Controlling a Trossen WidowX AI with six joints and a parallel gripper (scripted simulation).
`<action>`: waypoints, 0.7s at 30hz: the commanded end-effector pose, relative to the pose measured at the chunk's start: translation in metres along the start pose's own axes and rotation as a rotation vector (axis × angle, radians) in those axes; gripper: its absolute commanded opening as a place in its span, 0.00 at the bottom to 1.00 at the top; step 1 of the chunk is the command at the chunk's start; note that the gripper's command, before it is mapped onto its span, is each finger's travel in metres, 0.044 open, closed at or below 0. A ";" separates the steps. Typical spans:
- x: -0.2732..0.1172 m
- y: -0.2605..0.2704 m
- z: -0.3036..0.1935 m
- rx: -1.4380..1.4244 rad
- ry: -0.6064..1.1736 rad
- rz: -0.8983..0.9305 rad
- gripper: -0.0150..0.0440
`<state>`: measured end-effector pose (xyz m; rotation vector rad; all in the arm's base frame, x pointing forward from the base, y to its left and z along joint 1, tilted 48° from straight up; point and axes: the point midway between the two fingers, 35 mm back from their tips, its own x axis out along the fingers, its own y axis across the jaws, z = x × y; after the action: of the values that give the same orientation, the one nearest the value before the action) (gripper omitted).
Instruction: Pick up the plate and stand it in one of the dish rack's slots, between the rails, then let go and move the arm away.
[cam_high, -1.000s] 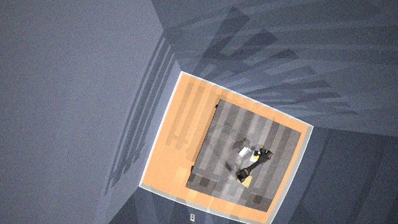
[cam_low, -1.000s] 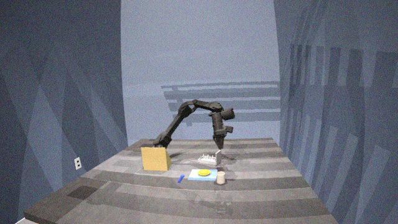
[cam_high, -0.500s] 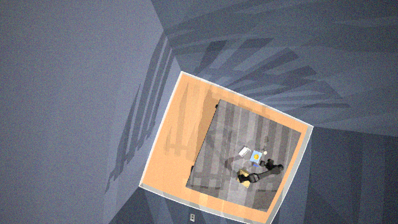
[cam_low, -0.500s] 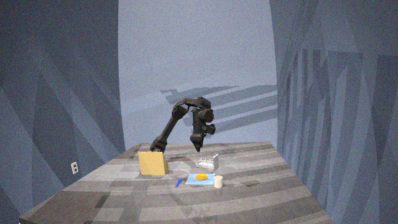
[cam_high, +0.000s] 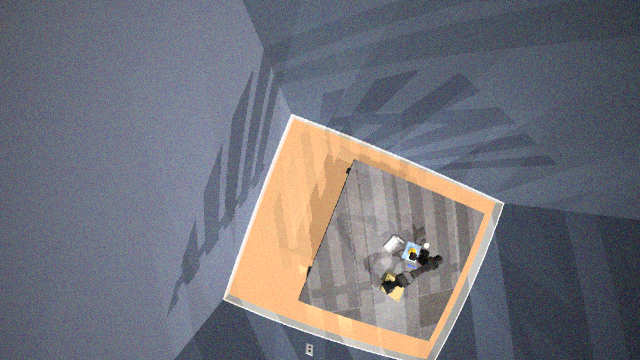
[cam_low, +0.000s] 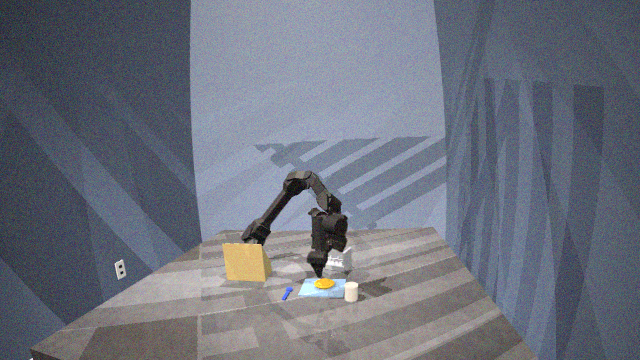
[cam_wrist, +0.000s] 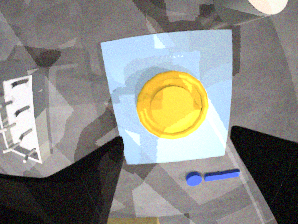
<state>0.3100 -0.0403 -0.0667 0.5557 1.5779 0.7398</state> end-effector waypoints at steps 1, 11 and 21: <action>-0.004 -0.001 0.002 0.000 -0.028 -0.009 0.93; 0.010 -0.002 0.003 0.000 -0.028 -0.009 0.93; 0.026 -0.002 0.005 0.000 -0.028 -0.009 0.93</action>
<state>0.3131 -0.0263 -0.0822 0.5479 1.5485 0.7229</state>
